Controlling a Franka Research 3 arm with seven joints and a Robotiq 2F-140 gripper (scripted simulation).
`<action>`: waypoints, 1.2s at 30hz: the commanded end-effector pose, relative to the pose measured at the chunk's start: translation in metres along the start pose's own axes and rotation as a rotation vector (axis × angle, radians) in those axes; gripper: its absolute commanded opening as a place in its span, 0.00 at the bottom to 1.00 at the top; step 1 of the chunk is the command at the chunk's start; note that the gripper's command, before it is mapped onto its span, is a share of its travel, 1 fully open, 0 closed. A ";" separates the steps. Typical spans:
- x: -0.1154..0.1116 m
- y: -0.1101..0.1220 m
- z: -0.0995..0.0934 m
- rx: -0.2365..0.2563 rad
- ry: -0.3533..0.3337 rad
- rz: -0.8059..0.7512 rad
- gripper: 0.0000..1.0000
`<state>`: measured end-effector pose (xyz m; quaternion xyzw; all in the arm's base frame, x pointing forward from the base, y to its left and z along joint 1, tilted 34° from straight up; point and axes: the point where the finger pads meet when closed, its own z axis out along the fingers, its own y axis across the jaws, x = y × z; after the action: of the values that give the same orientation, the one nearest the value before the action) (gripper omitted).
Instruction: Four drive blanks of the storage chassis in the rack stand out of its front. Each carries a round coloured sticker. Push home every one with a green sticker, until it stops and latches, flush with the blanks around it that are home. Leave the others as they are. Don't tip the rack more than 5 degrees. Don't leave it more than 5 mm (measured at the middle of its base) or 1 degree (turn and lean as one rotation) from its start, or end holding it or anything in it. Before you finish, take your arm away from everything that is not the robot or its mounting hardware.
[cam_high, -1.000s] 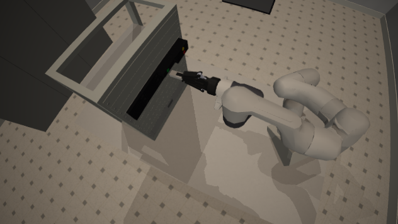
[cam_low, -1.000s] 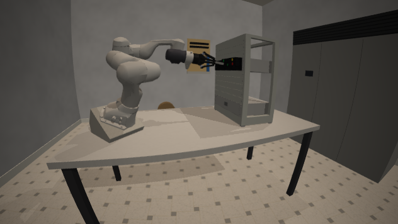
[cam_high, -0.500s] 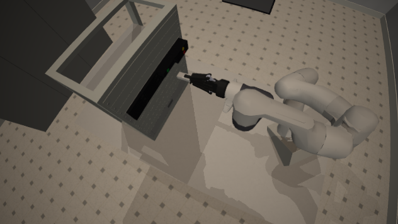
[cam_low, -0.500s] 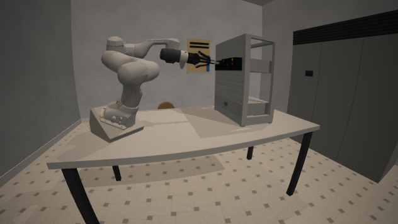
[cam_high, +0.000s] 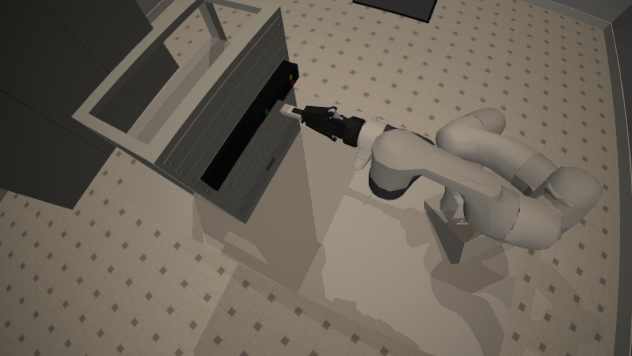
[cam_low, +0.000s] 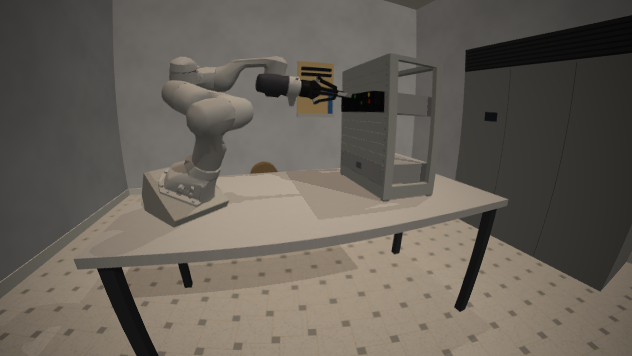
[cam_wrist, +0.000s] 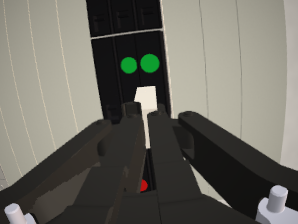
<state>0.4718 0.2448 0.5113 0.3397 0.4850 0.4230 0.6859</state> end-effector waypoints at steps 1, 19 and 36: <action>0.002 0.002 0.018 -0.107 0.004 -0.017 0.00; 0.002 0.003 0.025 -0.107 0.004 -0.017 0.00; 0.002 0.003 0.025 -0.107 0.004 -0.017 0.00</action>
<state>0.4953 0.2463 0.5194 0.3336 0.4898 0.4211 0.6866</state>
